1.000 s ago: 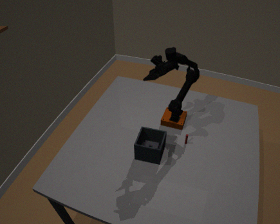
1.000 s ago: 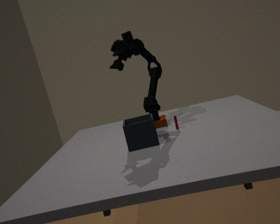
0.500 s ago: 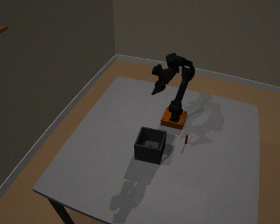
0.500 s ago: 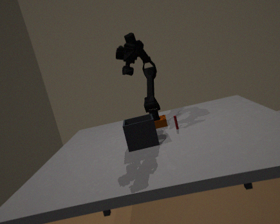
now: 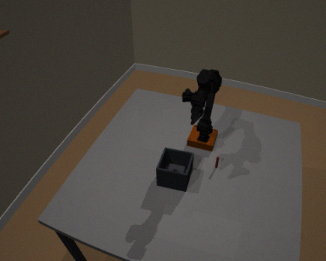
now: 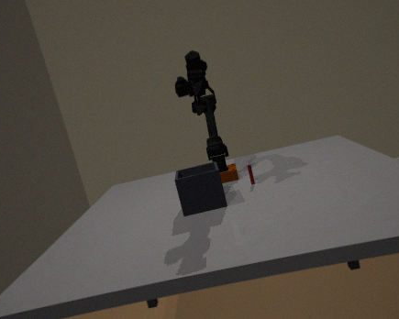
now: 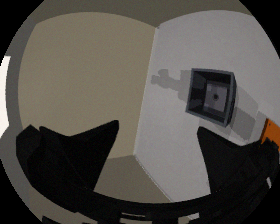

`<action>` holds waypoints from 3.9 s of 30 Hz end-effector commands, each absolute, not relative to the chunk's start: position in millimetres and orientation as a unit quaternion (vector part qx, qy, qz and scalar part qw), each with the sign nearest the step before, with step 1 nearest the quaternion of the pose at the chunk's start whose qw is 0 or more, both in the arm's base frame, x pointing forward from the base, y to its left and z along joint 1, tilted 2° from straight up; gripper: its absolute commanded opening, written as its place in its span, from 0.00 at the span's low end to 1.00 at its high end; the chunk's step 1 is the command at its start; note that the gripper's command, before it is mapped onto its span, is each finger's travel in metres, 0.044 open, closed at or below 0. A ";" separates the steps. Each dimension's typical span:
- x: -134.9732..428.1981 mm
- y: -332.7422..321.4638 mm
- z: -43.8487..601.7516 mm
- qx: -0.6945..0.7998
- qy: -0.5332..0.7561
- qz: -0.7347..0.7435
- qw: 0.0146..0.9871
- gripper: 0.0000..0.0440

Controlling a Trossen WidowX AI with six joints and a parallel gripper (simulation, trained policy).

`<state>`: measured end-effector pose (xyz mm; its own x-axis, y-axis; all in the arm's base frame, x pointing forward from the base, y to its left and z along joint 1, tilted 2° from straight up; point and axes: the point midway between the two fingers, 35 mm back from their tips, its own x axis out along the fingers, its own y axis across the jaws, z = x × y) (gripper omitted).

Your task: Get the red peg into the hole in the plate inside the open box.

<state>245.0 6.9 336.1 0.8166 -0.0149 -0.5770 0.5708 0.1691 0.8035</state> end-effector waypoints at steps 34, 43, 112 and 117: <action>189.3 133.0 192.5 0.584 0.536 -0.337 0.509 1.00; 169.3 140.2 159.1 0.523 0.576 -0.379 0.501 1.00; 180.7 154.9 42.6 0.463 0.596 -0.367 0.544 0.00; 190.2 158.8 62.7 0.483 0.589 -0.344 0.548 0.00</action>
